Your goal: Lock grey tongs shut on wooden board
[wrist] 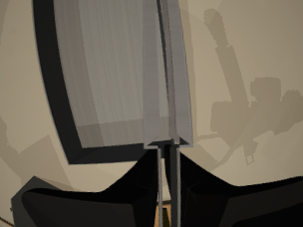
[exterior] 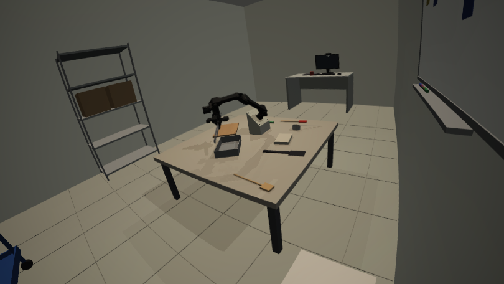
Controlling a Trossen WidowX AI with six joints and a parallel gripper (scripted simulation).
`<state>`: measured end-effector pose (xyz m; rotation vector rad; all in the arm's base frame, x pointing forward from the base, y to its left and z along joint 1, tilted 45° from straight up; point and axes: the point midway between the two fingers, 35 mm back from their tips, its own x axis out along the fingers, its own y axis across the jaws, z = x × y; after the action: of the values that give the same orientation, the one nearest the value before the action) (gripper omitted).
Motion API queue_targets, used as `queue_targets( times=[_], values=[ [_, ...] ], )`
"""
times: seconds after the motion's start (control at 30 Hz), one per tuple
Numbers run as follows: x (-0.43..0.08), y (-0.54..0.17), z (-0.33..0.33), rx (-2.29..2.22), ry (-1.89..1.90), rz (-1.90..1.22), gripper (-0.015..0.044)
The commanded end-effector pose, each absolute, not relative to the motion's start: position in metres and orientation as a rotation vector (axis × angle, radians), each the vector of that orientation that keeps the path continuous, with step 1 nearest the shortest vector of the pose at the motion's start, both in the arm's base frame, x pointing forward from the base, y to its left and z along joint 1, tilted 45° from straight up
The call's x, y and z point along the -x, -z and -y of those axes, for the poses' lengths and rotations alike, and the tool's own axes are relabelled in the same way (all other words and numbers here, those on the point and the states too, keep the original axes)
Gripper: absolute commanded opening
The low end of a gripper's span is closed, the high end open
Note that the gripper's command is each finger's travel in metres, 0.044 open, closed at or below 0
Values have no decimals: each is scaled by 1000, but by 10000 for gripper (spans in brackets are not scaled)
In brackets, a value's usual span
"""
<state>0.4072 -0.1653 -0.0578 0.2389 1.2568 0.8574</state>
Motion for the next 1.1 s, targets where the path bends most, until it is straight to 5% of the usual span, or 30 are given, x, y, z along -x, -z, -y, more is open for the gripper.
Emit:
queue_targets(
  times=[0.0, 1.07],
  values=[
    [-402, 63, 175, -386, -733, -1334, -150],
    [-371, 95, 209, -1327, 181, -1663, -150]
  ],
)
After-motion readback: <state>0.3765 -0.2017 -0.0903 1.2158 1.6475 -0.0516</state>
